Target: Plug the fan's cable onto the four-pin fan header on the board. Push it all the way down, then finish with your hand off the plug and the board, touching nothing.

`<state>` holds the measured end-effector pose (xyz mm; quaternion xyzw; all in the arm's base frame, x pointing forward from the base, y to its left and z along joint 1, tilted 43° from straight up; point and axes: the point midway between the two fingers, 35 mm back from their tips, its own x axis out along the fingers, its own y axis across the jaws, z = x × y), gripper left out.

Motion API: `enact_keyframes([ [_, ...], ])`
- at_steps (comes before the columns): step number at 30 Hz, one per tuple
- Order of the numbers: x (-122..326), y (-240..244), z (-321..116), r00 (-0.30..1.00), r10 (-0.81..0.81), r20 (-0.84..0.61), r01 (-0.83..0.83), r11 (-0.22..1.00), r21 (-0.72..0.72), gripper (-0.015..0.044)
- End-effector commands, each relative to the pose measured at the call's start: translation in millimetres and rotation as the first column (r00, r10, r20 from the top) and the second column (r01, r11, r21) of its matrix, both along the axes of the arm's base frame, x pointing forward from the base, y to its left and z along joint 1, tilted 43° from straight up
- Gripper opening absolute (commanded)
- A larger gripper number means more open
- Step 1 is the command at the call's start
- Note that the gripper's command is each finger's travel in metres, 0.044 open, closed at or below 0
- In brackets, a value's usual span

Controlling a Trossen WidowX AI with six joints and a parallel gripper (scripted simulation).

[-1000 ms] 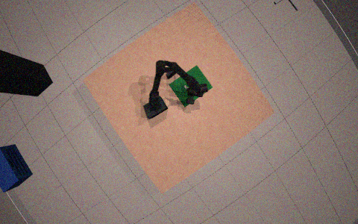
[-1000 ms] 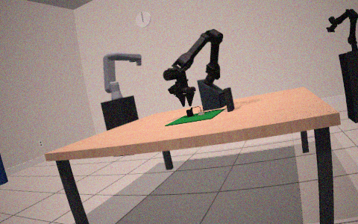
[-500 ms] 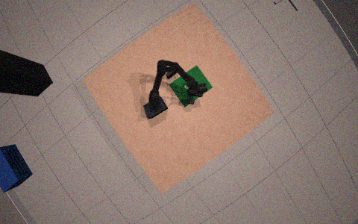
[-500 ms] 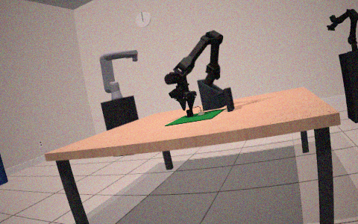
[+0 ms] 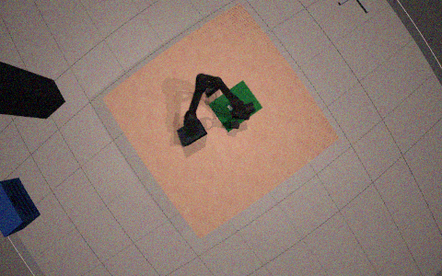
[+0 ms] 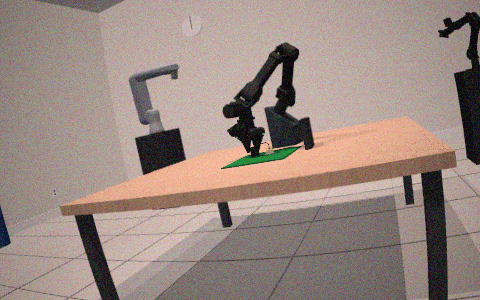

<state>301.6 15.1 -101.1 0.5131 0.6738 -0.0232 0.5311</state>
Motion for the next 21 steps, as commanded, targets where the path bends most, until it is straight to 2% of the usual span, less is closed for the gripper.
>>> enact_keyframes([
  [1,-4.5,2.9,-4.2,1.0,-0.003,-0.016,0.003,1.0,0.008,0.044],
  [11,-4.5,2.9,-4.2,1.0,-0.003,-0.016,0.003,1.0,0.008,0.044],
  [21,-2.4,1.7,-2.6,1.0,0.0,-0.008,0.0,1.0,0.002,0.0177],
])
